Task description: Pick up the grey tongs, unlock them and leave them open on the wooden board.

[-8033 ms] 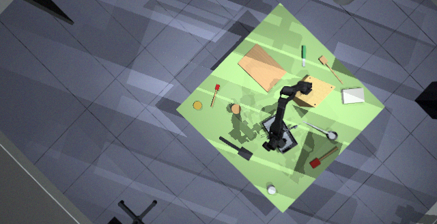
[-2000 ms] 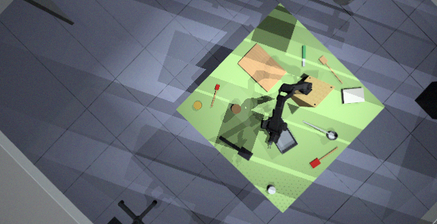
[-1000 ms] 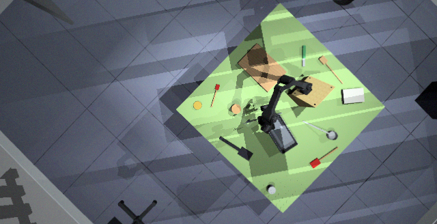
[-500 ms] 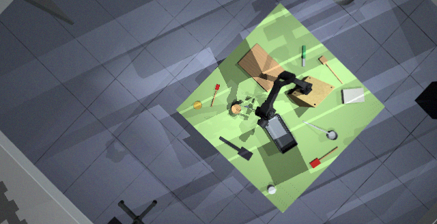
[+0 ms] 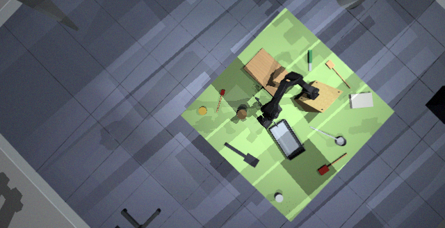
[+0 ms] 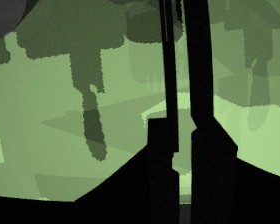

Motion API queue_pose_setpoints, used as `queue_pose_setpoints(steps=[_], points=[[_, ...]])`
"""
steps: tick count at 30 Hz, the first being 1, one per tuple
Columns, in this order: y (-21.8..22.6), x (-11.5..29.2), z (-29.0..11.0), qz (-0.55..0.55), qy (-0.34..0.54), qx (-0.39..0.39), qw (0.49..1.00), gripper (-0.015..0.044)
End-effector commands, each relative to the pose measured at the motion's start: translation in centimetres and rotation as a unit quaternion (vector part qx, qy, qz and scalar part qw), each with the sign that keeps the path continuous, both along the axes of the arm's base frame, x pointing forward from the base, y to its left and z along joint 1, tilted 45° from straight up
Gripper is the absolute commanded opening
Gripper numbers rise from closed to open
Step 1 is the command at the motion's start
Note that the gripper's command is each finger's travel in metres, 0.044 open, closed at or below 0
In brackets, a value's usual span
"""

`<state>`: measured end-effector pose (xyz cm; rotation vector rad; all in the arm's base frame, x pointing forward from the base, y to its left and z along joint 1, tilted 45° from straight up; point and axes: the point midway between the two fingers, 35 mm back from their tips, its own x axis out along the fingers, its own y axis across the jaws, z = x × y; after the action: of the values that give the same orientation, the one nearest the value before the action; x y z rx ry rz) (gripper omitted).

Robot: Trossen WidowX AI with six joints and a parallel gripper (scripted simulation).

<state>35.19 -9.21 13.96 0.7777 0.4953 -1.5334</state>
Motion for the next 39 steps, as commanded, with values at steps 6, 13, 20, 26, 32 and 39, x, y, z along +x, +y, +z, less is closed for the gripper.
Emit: queue_pose_setpoints(steps=[6, 13, 20, 26, 32, 39], points=[[-1.3, -1.1, 1.7, -0.122, -0.126, -0.004, 0.985, -0.0150], [-2.1, -1.7, 2.5, -0.199, -0.200, -0.005, 0.959, -0.0150], [-2.5, -2.0, 2.7, -0.194, -0.193, -0.003, 0.962, -0.0150], [-4.5, -3.4, 3.9, -0.164, -0.154, 0.006, 0.974, -0.0150], [-6.6, -5.2, 5.1, -0.129, -0.114, 0.016, 0.985, -0.0150], [-8.7, -7.4, 6.5, -0.083, -0.069, 0.025, 0.994, -0.0150]])
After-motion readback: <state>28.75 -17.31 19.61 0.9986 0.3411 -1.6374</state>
